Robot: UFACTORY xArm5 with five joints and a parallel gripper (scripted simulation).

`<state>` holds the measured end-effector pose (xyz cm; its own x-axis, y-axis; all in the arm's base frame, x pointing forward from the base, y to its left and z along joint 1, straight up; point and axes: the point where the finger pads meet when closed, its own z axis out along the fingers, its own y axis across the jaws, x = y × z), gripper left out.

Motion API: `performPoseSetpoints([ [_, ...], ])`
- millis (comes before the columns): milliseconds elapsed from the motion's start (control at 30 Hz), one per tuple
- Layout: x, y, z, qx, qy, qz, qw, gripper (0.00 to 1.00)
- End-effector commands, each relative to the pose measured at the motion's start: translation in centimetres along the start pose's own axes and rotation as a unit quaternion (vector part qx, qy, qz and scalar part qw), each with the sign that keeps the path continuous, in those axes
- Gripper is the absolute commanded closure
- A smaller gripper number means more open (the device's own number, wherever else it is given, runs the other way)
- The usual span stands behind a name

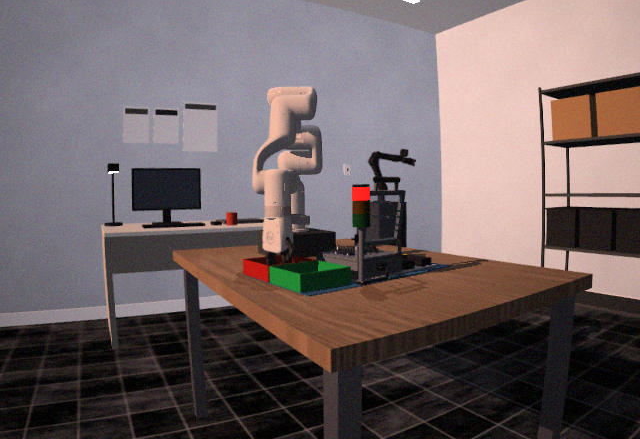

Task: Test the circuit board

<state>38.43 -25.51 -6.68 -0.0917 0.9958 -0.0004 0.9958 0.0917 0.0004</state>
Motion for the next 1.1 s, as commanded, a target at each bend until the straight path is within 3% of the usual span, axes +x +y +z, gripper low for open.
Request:
performPoseSetpoints([
  [0, -0.06, 0.07, -0.07, -0.001, -0.001, 0.0, 1.0, 0.21],
  [900, -0.06, 0.07, -0.04, -0.001, -0.001, 0.0, 1.0, 0.21],
  [933, -0.06, 0.07, -0.04, -0.001, -0.001, 0.0, 1.0, 0.0],
  [1067, -0.06, 0.07, -0.04, -0.001, -0.001, 0.0, 1.0, 0.0],
])
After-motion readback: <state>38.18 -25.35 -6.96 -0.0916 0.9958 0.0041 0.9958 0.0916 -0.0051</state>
